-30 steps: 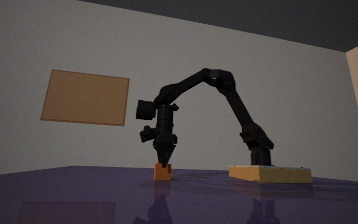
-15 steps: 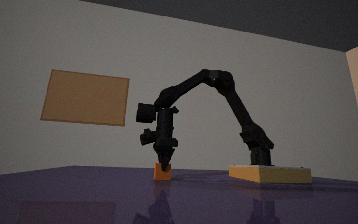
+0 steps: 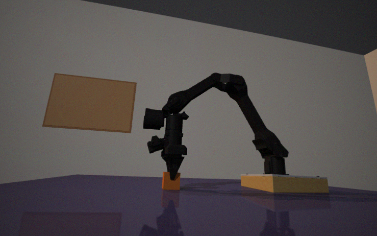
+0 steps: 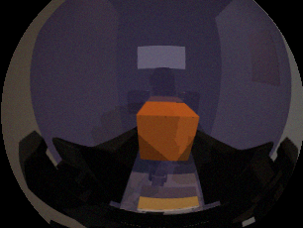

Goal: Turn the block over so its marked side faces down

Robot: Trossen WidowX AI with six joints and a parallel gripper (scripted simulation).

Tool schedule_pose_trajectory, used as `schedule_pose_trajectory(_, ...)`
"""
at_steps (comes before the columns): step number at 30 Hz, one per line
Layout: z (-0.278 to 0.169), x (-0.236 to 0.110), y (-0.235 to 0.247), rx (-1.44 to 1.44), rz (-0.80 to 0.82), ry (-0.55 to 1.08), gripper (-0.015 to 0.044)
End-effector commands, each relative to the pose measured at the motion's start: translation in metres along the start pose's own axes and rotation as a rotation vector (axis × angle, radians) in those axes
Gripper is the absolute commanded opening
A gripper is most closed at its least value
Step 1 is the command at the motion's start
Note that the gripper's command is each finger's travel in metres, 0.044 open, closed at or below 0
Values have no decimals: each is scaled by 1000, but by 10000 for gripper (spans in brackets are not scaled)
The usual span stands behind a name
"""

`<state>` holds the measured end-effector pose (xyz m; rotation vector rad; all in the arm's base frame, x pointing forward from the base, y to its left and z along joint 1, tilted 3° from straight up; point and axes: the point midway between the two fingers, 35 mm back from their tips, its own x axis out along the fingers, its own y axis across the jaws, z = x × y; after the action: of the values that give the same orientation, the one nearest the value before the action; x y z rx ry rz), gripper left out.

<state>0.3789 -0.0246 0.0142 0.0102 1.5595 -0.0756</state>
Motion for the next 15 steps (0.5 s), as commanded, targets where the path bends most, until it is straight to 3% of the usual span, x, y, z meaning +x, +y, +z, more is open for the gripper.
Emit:
schedule_pose_trajectory(1, 0, 0, 0, -1, -1, -1, 130)
schedule_pose_trajectory(7, 0, -25, 0, -1, -1, -1, 0)
schedule_pose_trajectory(15, 1, -29, 0, -1, 0, -23, 0)
